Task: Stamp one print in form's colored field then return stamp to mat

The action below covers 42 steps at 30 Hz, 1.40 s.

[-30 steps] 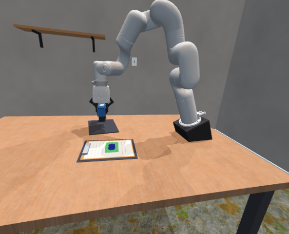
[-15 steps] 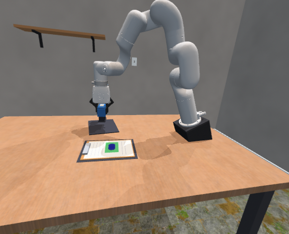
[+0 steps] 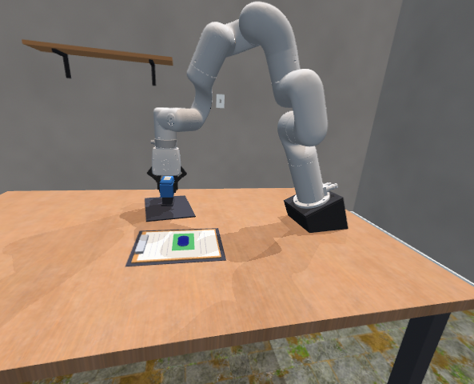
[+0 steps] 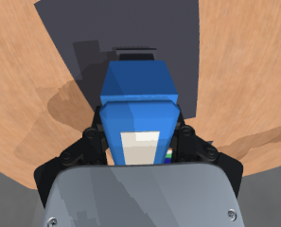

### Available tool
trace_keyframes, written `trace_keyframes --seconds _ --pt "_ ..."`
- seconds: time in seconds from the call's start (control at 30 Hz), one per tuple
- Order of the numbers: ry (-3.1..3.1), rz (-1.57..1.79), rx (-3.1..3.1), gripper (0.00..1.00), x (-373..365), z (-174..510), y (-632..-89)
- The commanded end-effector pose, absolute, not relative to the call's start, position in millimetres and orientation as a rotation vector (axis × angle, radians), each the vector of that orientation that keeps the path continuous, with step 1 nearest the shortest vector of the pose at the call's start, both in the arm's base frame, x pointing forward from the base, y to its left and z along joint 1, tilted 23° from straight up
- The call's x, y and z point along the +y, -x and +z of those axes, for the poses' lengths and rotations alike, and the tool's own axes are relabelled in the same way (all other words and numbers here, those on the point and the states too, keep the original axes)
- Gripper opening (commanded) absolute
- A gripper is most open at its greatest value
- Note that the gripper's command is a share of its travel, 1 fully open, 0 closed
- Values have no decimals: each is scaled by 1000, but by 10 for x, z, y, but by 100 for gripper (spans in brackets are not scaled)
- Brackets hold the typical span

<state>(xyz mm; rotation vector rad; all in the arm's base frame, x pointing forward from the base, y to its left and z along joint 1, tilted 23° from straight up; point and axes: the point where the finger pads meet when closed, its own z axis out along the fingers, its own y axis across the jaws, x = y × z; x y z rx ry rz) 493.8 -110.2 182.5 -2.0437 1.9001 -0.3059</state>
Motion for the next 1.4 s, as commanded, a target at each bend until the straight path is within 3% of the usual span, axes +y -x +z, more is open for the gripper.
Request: trace_keyframes --seconds 0.0,0.53,0.57,1.37 --pt "2040 -310 1897 29 -1101 1736 -4998" --pt "2040 -310 1897 29 -1098 1698 -5015" --pt "2040 -310 1897 89 -1098 1698 -5015" --pt "2040 -310 1897 89 -1098 1698 -5015"
